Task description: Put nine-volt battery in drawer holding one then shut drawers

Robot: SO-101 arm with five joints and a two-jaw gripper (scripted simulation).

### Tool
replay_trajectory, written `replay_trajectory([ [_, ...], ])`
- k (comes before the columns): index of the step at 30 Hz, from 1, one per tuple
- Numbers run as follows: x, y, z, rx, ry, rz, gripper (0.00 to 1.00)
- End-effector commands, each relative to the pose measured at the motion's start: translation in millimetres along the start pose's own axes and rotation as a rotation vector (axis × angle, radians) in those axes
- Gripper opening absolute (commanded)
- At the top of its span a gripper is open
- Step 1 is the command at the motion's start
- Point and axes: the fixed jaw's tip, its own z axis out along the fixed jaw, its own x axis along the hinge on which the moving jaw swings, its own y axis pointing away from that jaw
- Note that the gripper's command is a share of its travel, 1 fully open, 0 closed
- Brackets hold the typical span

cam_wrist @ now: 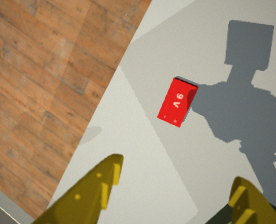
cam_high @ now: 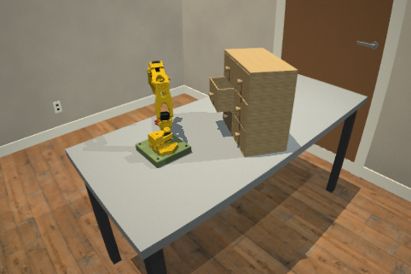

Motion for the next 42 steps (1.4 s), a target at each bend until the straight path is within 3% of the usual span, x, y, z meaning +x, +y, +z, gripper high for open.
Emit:
replay_trajectory([
  [1, 0.2, 3.5, 0.4, 0.006, 0.012, 0.041, 0.30],
  [12, -0.5, 4.2, 0.4, 0.002, 0.007, 0.041, 0.30],
  [17, 3.4, -0.6, 39.5, 0.120, 0.106, 0.166, 0.30],
  [22, 12.5, -9.5, 74.9, 0.227, 0.194, 0.170, 0.30],
  [29, 12.5, -9.5, 74.9, 0.227, 0.194, 0.170, 0.30],
  [42, 15.6, -12.6, 89.3, 0.227, 0.194, 0.170, 0.30],
])
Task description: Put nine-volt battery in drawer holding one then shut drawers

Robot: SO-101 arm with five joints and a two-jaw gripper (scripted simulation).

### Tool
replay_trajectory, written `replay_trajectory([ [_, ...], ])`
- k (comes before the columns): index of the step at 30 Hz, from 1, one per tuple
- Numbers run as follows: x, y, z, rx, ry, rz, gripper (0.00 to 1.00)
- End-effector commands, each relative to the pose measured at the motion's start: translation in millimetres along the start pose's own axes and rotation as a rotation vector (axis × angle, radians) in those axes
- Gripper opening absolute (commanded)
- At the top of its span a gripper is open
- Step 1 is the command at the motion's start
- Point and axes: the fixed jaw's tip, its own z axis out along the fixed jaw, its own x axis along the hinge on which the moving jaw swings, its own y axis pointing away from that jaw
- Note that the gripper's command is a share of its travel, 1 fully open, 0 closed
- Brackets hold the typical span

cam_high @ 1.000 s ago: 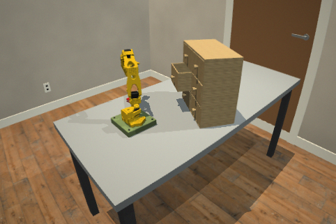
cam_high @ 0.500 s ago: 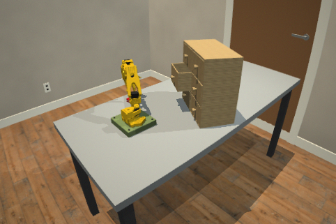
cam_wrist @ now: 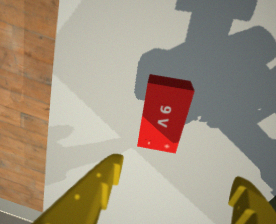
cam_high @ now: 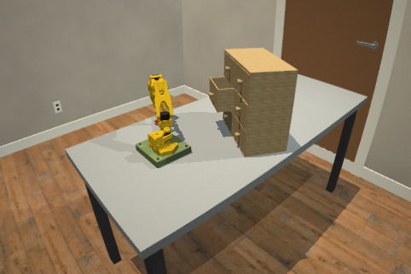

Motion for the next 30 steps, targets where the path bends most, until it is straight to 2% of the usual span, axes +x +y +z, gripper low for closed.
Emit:
replay_trajectory([
  [1, 3.5, 0.3, 7.8, 0.015, 0.012, -0.004, 0.30],
  [30, 7.6, -0.5, 13.7, 0.015, 0.012, -0.004, 0.30],
])
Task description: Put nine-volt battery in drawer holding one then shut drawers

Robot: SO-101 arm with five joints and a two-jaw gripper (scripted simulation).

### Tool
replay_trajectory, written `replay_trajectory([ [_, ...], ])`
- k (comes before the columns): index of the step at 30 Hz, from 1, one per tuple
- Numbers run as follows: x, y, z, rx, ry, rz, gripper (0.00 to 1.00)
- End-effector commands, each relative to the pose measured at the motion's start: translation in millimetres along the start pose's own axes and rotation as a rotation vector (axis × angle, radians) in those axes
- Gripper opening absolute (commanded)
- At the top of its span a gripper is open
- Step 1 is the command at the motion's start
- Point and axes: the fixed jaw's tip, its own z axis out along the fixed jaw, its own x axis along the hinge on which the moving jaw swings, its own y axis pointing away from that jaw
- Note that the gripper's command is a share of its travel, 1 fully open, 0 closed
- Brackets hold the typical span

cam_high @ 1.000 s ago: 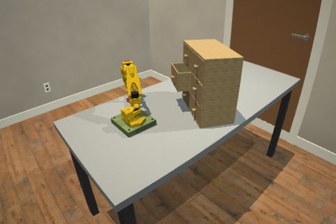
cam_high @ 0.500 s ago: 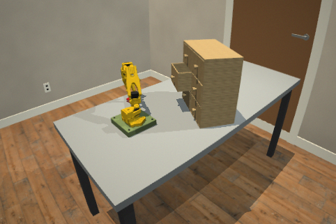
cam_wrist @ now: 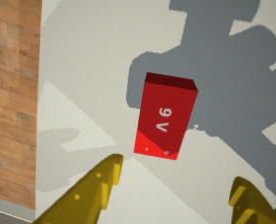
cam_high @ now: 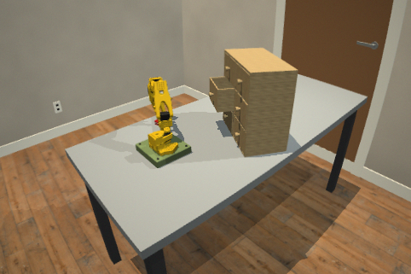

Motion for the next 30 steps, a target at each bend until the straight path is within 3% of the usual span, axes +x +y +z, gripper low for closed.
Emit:
replay_trajectory([
  [1, 3.3, 0.6, 1.8, 0.003, 0.003, -0.004, 0.30],
  [8, 3.3, 0.6, 1.8, 0.003, 0.003, -0.004, 0.30],
  [13, 1.2, 1.5, 18.1, 0.003, 0.003, -0.004, 0.30],
  [25, 1.2, 1.5, 18.1, 0.003, 0.003, -0.004, 0.30],
  [30, 0.3, 1.6, 27.8, 0.003, 0.003, -0.004, 0.30],
])
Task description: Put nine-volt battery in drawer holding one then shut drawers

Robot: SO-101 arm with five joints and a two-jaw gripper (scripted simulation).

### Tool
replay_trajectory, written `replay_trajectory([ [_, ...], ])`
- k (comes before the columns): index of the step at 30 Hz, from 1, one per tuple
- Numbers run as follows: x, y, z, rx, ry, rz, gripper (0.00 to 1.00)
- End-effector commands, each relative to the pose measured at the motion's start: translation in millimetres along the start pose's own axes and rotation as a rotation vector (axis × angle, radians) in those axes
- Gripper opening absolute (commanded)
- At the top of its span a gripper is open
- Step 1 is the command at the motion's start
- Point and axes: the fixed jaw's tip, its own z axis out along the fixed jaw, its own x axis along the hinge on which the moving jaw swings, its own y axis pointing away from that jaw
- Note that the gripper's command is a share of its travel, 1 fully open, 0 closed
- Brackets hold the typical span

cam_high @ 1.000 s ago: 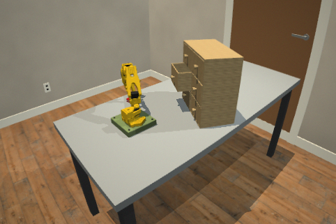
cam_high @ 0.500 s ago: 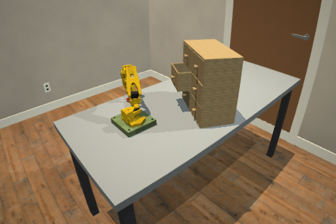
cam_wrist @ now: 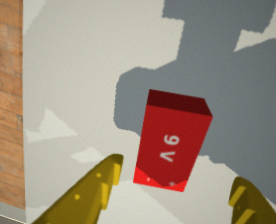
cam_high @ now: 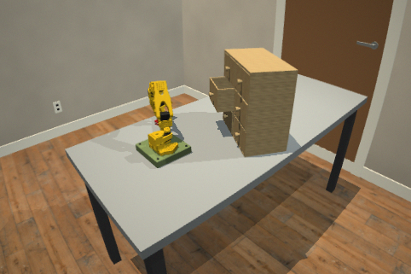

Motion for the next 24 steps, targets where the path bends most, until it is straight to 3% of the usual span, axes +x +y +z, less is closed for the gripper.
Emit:
replay_trajectory([
  [1, 2.2, -1.1, 7.6, 0.013, 0.010, -0.004, 0.30],
  [12, 2.2, -1.1, 7.6, 0.013, 0.010, -0.004, 0.30],
  [15, 1.6, -1.5, 17.3, 0.013, 0.010, -0.004, 0.30],
  [24, 1.6, -1.5, 17.3, 0.013, 0.010, -0.004, 0.30],
])
